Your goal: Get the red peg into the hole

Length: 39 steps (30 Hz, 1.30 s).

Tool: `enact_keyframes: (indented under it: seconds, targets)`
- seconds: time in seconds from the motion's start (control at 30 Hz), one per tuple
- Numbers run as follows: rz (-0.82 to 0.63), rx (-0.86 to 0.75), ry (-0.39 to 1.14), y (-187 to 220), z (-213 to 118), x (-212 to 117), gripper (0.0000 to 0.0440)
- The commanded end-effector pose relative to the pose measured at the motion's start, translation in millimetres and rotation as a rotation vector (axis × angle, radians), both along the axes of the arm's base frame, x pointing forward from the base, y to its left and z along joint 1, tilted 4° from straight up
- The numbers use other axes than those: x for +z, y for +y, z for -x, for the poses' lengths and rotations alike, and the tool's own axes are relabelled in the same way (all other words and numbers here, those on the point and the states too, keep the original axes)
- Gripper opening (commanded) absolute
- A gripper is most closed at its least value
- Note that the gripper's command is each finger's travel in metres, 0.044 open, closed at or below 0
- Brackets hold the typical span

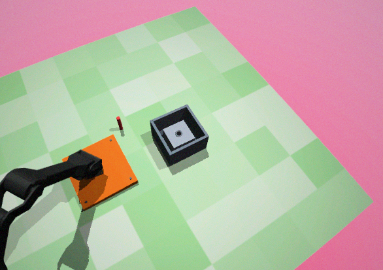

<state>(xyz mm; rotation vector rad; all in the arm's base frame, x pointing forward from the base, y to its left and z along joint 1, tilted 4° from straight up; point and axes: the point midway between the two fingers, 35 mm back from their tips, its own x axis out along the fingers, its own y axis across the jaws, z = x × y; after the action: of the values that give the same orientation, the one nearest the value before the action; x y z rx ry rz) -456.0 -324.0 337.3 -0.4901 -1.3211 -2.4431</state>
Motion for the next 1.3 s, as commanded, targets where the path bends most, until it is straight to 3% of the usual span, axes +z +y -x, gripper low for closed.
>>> enact_keyframes:
  seconds: [0.0, 0.27, 0.7, 1.0, 1.27]
  targets:
    - [0.003, 0.019, 0.011, -5.4, -4.8, 3.3, 0.0426]
    - [-0.050, 0.223, 0.008, -79.2, -70.1, 16.5, 0.0440]
    - [-0.275, 0.583, -0.084, -179.7, -228.4, 14.1, 0.0440]
    - [-0.458, 0.834, -0.135, -208.1, -351.7, -1.6, 0.0440]
    - [-0.625, 1.056, -0.165, -202.8, -461.5, -18.6, 0.0440]
